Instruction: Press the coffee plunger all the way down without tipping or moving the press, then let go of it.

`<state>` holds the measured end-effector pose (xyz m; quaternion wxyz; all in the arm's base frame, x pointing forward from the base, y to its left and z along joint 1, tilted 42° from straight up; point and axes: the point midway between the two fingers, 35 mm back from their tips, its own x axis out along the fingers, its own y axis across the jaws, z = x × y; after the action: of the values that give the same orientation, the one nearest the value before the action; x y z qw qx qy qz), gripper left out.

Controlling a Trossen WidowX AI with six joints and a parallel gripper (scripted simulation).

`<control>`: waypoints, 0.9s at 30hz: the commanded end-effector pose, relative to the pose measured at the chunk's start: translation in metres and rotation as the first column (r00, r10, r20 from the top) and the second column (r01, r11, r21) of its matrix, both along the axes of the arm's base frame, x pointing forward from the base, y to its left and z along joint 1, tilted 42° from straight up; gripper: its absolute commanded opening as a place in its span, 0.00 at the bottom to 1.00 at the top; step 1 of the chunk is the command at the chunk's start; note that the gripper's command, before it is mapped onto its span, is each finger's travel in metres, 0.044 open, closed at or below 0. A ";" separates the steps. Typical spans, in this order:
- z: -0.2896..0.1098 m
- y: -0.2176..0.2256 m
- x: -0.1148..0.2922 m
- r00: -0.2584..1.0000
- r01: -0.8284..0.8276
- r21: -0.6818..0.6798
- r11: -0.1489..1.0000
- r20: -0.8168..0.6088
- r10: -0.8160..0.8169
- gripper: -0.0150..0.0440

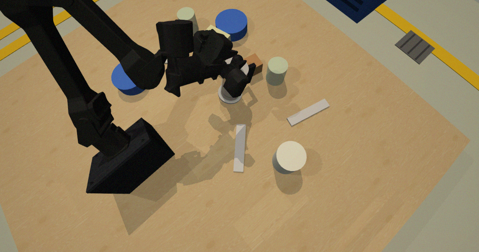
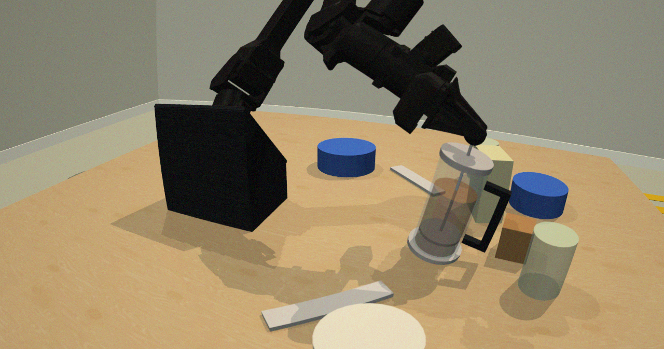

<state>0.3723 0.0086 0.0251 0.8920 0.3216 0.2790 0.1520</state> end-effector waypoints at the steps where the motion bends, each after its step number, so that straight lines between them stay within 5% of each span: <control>1: 0.000 0.000 0.000 1.000 0.001 -0.001 1.000 -0.001 -0.001 0.68; 8: 0.000 0.000 0.000 1.000 0.001 -0.001 1.000 -0.001 -0.001 1.00; 27: 0.065 -0.050 -0.035 1.000 -0.013 0.004 1.000 -0.013 0.013 1.00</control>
<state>0.3458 -0.0393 0.0828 0.8915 0.3208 0.2828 0.1499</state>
